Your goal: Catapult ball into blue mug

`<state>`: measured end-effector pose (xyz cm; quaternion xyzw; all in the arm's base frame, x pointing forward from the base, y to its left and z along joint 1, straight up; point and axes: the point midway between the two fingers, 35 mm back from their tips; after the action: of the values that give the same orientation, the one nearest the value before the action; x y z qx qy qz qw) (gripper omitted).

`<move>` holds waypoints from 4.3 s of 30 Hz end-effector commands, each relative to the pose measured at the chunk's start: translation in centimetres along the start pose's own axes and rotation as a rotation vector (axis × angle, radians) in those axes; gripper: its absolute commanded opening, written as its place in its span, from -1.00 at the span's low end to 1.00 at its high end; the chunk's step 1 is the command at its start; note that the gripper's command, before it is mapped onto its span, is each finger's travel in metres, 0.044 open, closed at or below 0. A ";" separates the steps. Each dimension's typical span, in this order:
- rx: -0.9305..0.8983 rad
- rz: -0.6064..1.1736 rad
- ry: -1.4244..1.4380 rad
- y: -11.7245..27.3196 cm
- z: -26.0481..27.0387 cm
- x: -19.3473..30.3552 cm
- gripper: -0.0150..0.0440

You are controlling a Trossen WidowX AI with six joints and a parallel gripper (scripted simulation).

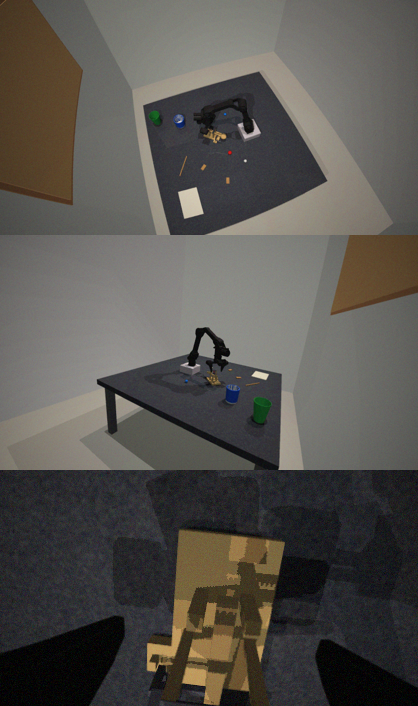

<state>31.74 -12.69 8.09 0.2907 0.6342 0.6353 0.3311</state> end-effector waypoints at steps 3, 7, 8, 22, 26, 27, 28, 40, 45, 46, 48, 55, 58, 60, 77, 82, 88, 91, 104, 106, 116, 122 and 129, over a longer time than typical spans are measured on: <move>0.014 0.024 0.000 -2.2 -0.3 0.5 1.00; 0.014 0.024 0.000 -2.6 -0.3 0.5 1.00; 0.014 0.024 0.000 -2.7 -0.3 0.5 1.00; 0.014 0.024 0.000 -5.0 -0.3 0.5 1.00; 0.014 0.024 0.000 -5.7 -0.3 0.5 1.00; 0.014 0.024 0.000 -5.8 -0.3 0.5 1.00; 0.014 0.024 0.000 -6.0 -0.3 0.5 1.00; 0.015 0.024 0.000 -7.5 -0.4 0.6 1.00; 0.012 0.019 0.000 -7.2 -0.3 0.5 0.64; 0.012 0.019 0.000 -7.2 -0.3 0.5 0.56; 0.012 0.019 0.000 -7.2 -0.3 0.5 0.38; 0.012 0.019 0.000 -7.2 -0.3 0.5 -0.05; 0.012 0.019 0.000 -7.2 -0.3 0.5 -0.11; 0.012 0.019 -0.001 -6.1 -0.3 0.5 -0.29; 0.014 0.022 0.000 -3.7 -0.2 0.3 -0.49; 0.014 0.022 0.001 -4.5 -0.2 0.3 -0.49; 0.014 0.023 0.001 -5.5 -0.2 0.4 -0.49; 0.014 0.023 0.001 -6.0 -0.2 0.4 -0.49; 0.016 0.024 0.000 -7.0 -0.3 0.5 -0.49; 0.016 0.024 0.000 -7.0 -0.3 0.5 -0.40; 0.016 0.024 0.000 -7.0 -0.3 0.5 0.49; 0.016 0.024 0.000 -3.0 0.0 0.0 1.00; 0.011 0.016 0.001 1.7 0.0 -0.1 1.00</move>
<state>31.89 -12.75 10.49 0.2909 0.6349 0.6349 0.3305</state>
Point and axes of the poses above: the point midway between the two fingers, 35 mm back from their tips, its own y axis back along the fingers, its own z axis across the jaws, x = y × z, and after that the axes turned 8 degrees about -y, right-handed
